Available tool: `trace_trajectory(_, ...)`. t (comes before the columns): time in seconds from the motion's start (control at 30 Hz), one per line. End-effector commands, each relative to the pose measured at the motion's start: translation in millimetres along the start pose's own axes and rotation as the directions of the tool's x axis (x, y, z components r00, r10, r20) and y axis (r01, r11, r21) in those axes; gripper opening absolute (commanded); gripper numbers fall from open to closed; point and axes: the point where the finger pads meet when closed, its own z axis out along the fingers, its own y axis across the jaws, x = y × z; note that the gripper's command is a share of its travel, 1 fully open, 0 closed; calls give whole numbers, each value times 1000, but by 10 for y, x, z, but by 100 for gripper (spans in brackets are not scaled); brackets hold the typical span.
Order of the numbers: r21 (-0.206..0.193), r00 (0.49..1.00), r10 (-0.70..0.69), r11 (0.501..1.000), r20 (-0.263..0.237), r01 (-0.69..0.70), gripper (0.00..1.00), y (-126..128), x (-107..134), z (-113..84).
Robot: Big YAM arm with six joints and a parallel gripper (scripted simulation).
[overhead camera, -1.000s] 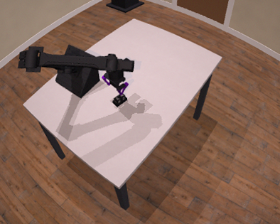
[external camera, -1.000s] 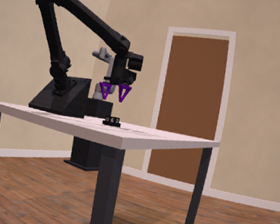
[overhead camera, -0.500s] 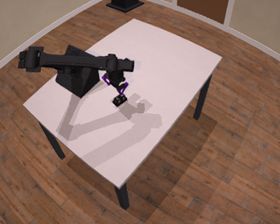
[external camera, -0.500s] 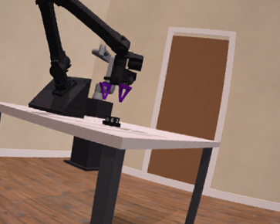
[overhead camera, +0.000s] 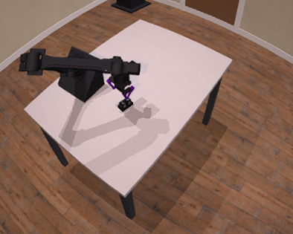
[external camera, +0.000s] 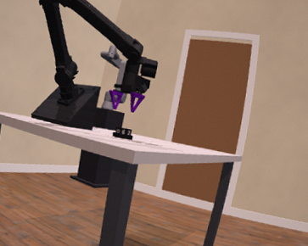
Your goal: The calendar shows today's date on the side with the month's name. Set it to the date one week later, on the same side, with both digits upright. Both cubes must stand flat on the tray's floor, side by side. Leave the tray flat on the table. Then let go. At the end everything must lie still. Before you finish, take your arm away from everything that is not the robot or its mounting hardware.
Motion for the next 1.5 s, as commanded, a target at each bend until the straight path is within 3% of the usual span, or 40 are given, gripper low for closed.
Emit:
trace_trajectory(0.0,38,999,32,999,27,-33,100,-218,-68,-189)
trace_trajectory(0.2,40,999,31,999,28,-32,100,-218,-72,-199)
trace_trajectory(0.53,48,999,38,998,38,-40,100,-229,-61,-399)
trace_trajectory(0.97,47,998,40,998,46,-42,100,-206,-55,-1013)
trace_trajectory(1.47,45,999,35,998,41,-37,100,-198,-64,-1077)
